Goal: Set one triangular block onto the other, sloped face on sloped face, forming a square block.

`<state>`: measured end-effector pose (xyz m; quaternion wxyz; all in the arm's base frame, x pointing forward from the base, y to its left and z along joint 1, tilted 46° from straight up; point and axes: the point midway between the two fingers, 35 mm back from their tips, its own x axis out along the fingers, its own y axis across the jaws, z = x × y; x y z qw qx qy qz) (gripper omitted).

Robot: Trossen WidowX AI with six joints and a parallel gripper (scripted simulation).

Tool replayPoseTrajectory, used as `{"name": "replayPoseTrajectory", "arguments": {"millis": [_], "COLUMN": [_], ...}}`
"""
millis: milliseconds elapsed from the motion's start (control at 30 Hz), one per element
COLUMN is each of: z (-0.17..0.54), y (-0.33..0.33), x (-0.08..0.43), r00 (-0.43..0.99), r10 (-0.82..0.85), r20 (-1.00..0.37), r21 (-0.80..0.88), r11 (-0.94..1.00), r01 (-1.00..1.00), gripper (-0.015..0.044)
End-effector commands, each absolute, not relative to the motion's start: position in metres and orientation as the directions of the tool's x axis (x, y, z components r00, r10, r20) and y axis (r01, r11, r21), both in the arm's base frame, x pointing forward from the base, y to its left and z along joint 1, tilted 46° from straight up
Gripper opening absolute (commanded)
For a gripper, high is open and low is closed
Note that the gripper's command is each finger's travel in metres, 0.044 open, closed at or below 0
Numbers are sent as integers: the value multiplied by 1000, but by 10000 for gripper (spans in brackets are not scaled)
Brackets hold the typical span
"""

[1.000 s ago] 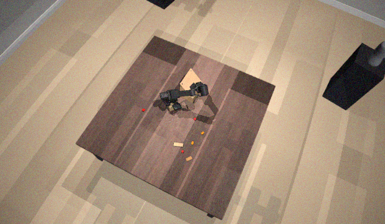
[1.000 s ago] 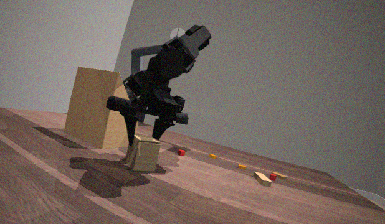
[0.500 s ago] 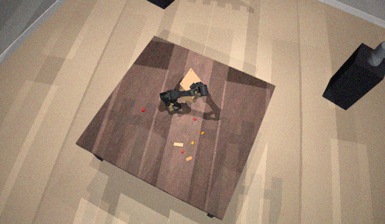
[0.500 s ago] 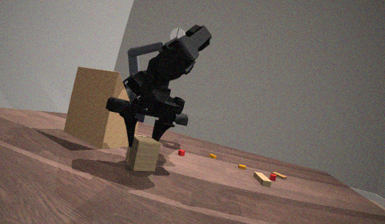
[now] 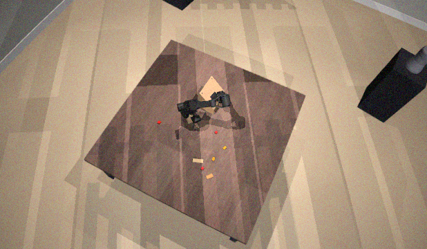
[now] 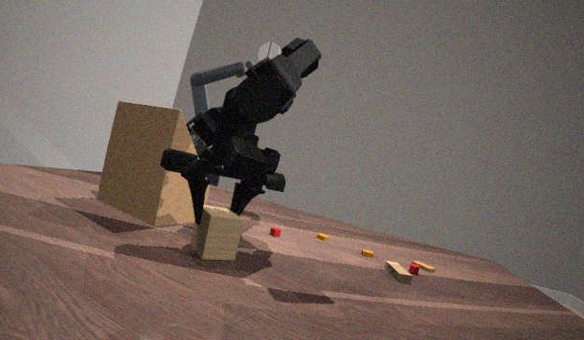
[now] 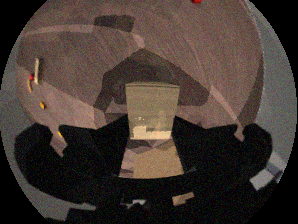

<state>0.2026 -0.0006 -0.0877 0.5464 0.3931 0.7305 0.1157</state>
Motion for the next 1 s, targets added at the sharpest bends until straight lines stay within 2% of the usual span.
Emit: {"name": "replayPoseTrajectory", "arguments": {"millis": [0, 200, 767, 967], "z": [-88, -88, -88, -88], "y": [-1, 0, -1, -1], "x": [203, 203, 203, 203], "r00": [-94, -90, -94, -94], "r10": [701, 704, 701, 701], "r20": [-707, -705, -707, -707], "r21": [599, 601, 599, 599], "r11": [664, 659, 664, 664], "r01": [447, 453, 448, 448], "gripper": [0, 0, 440, 440]}}
